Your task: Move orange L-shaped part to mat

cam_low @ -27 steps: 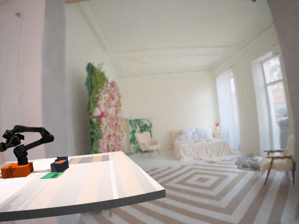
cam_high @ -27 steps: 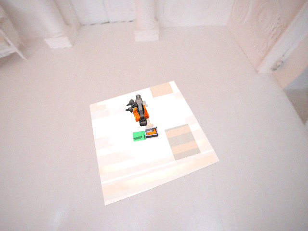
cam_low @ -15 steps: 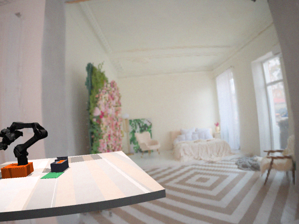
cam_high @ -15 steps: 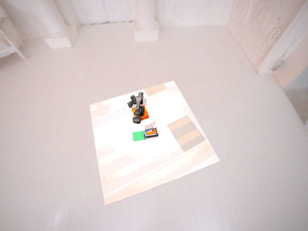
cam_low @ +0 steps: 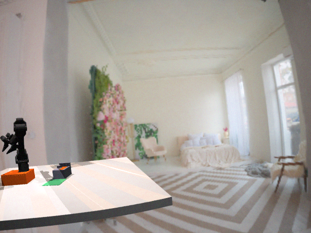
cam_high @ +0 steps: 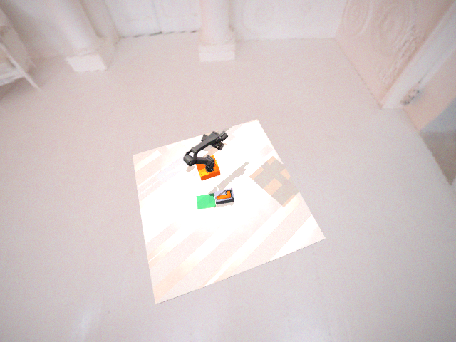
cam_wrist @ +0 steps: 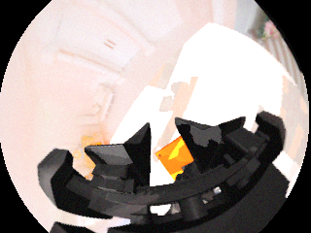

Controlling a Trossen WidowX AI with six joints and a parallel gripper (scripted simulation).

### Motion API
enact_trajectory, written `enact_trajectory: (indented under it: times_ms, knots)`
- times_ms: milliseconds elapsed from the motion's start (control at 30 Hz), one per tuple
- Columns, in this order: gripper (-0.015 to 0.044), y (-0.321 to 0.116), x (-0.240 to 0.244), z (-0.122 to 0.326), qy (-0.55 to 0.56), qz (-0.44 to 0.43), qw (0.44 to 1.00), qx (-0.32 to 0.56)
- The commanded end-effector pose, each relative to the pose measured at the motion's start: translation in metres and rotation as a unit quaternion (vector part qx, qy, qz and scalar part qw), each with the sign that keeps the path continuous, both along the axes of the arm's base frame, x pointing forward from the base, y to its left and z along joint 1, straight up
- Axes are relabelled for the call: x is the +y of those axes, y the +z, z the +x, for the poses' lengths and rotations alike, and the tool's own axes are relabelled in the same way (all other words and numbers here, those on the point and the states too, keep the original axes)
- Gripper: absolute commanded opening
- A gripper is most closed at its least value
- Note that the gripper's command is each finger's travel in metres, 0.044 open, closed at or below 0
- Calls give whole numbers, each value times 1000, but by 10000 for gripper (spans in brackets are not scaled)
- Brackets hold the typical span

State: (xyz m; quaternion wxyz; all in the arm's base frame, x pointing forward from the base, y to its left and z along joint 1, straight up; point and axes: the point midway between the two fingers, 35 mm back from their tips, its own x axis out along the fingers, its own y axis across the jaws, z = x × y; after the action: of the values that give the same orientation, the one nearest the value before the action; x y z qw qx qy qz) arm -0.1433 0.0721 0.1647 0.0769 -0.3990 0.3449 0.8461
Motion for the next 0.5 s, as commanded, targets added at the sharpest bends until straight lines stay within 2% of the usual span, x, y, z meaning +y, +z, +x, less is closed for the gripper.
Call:
enact_trajectory:
  times_ms: [0, 233, 467]
  knots:
    - [180, -1, 49, 23, -148, -31, 987, -50]
    - [180, -5, 114, 92, -377, -81, 915, -119]
    - [180, -15, 142, 187, -591, -155, 776, -158]
